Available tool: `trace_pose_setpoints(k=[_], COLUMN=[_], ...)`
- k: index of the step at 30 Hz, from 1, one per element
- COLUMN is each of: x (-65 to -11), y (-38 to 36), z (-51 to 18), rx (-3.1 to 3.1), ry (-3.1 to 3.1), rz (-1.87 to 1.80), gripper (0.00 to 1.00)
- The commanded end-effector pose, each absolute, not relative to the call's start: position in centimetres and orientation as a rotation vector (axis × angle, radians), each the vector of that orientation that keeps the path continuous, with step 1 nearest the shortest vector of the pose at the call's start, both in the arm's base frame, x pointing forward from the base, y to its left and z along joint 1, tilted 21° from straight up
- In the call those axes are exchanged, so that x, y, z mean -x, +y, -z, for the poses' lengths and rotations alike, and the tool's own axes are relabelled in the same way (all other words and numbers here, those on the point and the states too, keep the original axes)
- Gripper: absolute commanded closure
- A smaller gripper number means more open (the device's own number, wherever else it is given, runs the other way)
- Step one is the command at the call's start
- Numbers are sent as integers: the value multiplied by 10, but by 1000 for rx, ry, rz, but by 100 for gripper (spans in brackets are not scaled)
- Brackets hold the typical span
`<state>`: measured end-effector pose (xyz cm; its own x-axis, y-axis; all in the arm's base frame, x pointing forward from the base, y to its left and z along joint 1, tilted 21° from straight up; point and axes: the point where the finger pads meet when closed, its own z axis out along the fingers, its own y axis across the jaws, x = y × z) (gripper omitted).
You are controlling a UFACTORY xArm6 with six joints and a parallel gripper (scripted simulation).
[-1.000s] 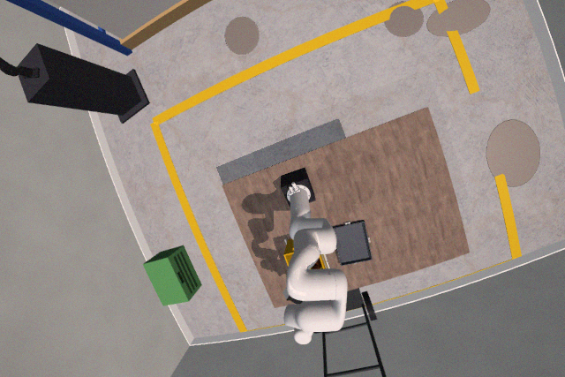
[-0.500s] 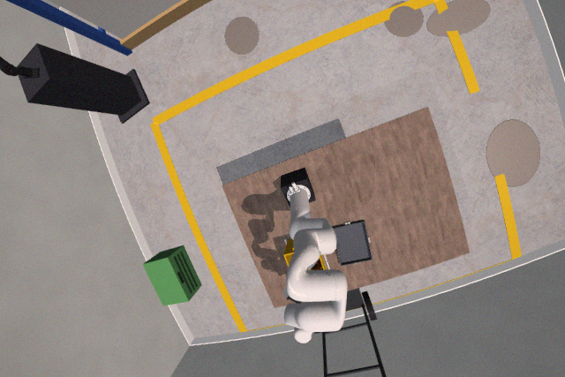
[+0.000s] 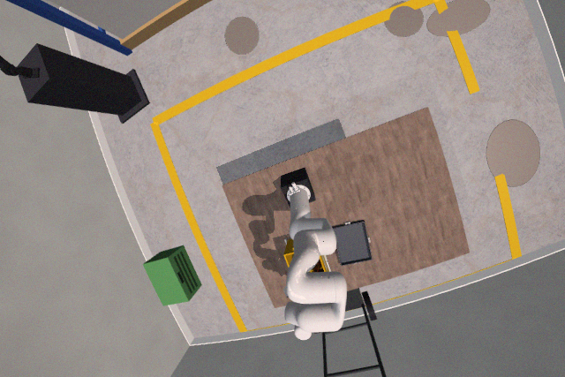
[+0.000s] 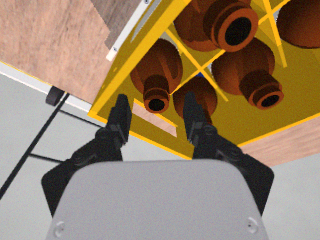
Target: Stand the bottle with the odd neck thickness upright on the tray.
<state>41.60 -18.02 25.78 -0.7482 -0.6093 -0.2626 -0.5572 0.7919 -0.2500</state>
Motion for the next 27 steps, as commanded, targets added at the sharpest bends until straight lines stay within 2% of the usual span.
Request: trace_pose_setpoints(k=[1,27], x=[-419,-424], y=[-181,-182], z=[-255,-242], rx=[890,890], ry=[2648,2648], rz=[226,226], gripper=[35,35])
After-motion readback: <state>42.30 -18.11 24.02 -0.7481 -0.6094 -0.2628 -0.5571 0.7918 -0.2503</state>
